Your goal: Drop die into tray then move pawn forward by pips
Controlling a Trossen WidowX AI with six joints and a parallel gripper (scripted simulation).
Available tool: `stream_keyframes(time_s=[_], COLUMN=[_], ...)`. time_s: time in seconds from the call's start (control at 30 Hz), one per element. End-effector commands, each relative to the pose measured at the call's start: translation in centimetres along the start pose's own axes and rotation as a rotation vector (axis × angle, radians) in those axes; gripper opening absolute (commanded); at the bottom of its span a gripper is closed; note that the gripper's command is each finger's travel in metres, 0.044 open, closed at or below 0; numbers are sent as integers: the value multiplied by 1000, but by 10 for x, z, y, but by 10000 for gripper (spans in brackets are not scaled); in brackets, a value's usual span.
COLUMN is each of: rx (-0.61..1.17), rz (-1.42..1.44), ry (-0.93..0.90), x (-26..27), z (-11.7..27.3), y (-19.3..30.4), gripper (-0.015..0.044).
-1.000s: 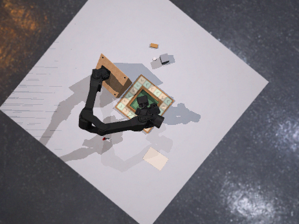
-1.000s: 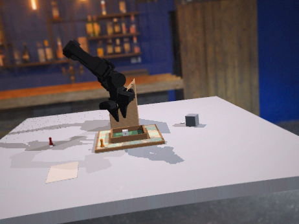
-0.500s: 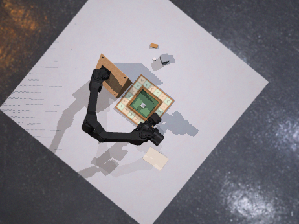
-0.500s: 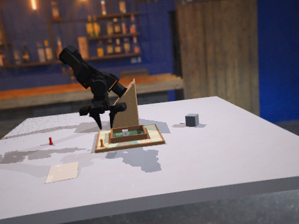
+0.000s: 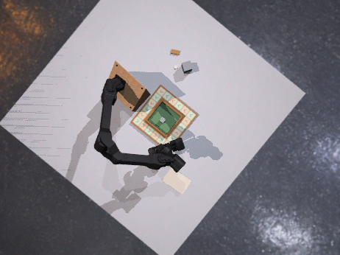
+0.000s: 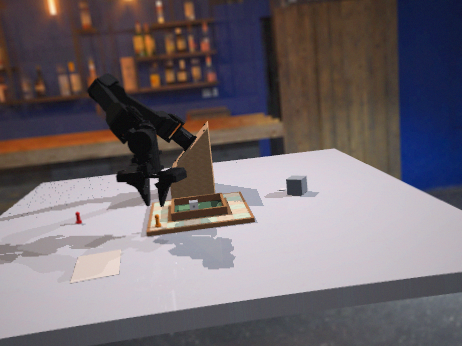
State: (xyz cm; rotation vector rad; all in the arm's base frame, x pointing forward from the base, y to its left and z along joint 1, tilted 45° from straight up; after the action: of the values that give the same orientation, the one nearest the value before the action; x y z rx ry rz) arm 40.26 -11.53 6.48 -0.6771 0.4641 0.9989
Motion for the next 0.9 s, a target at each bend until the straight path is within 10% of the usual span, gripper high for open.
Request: stream_keyframes(time_s=[0.0,0.87], rx=[5,4], rz=[8,8], ry=[7,8], x=[0,-1], z=[-8,-48], y=[2,2], gripper=[200,200])
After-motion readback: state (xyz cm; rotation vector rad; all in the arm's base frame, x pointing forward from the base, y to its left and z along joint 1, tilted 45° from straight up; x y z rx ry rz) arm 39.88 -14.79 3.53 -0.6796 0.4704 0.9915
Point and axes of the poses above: the point midway between the two fingers, 35 mm back from their tips, its own z axis back along the fingers, its own x axis across the jaws, y = z × x, the point moved 5 cm from there along z, back along the fingers, and after that the axes turned 5 degrees about z, right-handed, at the moved point
